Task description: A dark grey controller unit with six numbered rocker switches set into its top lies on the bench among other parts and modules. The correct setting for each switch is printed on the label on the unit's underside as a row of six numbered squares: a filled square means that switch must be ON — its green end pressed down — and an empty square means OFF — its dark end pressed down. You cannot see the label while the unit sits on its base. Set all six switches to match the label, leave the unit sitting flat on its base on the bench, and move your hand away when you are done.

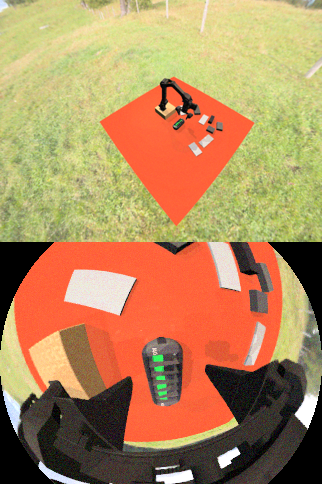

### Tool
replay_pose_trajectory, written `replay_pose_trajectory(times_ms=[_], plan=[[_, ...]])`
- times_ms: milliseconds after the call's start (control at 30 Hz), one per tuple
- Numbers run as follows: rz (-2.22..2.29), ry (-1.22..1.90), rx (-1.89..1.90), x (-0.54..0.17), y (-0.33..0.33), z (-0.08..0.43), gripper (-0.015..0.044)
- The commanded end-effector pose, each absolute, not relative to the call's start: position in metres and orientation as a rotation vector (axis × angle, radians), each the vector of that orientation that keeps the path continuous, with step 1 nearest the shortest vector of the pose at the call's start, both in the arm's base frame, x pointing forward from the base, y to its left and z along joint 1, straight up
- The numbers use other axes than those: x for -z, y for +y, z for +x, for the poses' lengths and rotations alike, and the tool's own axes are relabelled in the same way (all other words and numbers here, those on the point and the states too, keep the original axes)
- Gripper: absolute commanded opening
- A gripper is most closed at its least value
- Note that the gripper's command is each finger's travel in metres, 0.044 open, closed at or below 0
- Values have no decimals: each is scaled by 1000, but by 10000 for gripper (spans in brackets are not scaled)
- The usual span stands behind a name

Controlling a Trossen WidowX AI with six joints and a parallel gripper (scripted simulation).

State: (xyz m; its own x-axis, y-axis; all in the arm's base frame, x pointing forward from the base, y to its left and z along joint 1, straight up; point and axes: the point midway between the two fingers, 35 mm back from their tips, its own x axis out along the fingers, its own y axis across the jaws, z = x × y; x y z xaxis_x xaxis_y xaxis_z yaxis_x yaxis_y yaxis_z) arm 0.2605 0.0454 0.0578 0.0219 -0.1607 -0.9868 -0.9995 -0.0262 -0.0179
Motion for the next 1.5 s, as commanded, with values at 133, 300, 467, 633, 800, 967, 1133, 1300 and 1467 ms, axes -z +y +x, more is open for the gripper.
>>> replay_pose_trajectory(times_ms=[133,300,467,633,800,967,1133,1300,1467], plan=[[-1353,1304,-1120,-47,46,260,440],[-1354,1305,-1120,-39,46,260,440],[-1354,1305,-1120,-31,46,261,440],[-1354,1306,-1120,-23,46,261,440],[-1354,1306,-1120,-15,46,261,440],[-1354,1307,-1120,-7,46,260,440],[-1354,1307,-1120,1,46,259,440],[-1354,1307,-1120,2,46,259,361],[-1354,1307,-1120,2,46,259,325]])
